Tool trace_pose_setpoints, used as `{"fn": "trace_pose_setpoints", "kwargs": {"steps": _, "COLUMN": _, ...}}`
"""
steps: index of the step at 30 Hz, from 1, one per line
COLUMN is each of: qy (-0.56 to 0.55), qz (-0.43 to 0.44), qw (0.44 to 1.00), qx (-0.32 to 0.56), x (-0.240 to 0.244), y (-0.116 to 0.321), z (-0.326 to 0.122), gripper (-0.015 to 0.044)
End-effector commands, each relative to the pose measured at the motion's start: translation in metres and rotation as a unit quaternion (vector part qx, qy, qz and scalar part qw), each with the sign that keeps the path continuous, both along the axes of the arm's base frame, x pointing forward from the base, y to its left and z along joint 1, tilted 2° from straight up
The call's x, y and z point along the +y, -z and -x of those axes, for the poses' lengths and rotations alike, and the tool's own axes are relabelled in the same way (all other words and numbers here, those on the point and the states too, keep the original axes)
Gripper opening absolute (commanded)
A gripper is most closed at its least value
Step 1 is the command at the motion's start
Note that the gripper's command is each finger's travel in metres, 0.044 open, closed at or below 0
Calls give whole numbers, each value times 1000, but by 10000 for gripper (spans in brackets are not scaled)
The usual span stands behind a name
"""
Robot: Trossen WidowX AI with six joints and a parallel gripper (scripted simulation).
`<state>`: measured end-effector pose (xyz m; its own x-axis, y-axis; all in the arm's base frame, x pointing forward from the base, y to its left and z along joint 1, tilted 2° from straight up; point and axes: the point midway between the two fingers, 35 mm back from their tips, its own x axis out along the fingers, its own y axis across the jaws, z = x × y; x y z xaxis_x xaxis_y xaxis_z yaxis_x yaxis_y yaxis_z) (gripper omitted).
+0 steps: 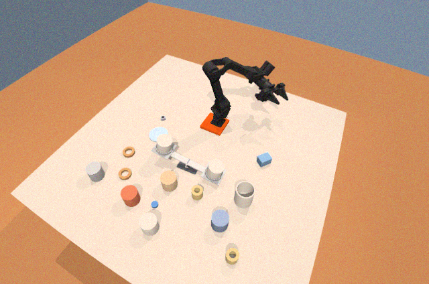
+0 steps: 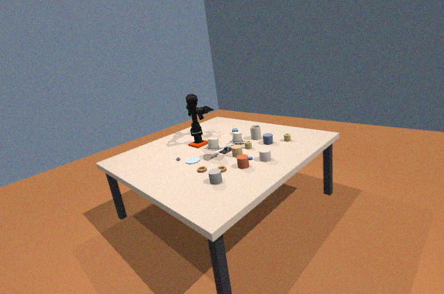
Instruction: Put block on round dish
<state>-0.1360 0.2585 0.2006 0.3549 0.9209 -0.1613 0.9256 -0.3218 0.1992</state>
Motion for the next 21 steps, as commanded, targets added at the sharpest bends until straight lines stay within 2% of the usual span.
{"fn": "trace_pose_setpoints", "kwargs": {"steps": 1, "qy": 1, "qz": -1, "qw": 1000, "qx": 2, "x": 0, "y": 0, "z": -1, "gripper": 426}}
{"fn": "trace_pose_setpoints", "kwargs": {"steps": 2, "qy": 4, "qz": -2, "qw": 1000, "qx": 10, "x": 1, "y": 0, "z": -3, "gripper": 440}}
{"fn": "trace_pose_setpoints", "kwargs": {"steps": 21, "qy": 148, "qz": -37, "qw": 966, "qx": 207, "x": 35, "y": -3, "z": -93, "gripper": 440}}
